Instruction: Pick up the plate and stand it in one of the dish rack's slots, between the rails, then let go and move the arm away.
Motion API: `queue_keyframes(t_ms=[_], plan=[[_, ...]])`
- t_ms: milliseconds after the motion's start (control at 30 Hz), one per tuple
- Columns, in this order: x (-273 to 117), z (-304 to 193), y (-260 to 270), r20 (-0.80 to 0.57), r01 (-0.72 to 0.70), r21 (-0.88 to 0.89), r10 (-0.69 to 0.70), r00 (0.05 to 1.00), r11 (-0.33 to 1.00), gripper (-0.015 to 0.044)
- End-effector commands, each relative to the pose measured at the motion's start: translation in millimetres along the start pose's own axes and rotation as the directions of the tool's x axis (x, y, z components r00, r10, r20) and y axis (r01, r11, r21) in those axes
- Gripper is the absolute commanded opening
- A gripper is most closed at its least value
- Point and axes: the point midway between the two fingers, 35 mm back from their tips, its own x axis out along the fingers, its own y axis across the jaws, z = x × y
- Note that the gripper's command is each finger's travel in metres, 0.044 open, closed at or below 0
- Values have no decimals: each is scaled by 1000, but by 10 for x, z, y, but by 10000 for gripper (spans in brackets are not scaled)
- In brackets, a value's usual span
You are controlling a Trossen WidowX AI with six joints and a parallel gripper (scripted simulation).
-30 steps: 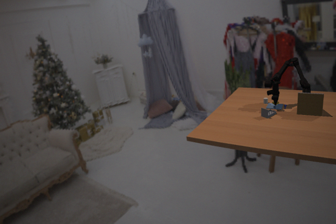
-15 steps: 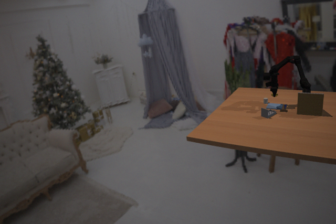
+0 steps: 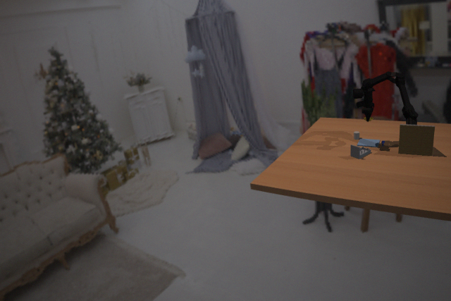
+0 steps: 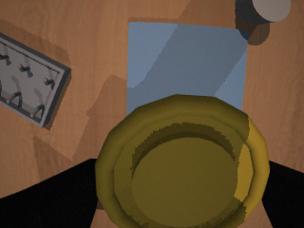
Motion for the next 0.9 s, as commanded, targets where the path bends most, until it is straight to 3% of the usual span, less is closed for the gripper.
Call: queue_keyframes(t_ms=[0,400,600,867], plan=[[-12,-30,190,-5,-7,75,7,1000,997,0],[-10,-240,882,-7,-3,442,7,1000,897,0],[11,-249,897,-15,-8,436,16,1000,900,0],[244,-301,968,-104,-91,306,128,986,948,0]])
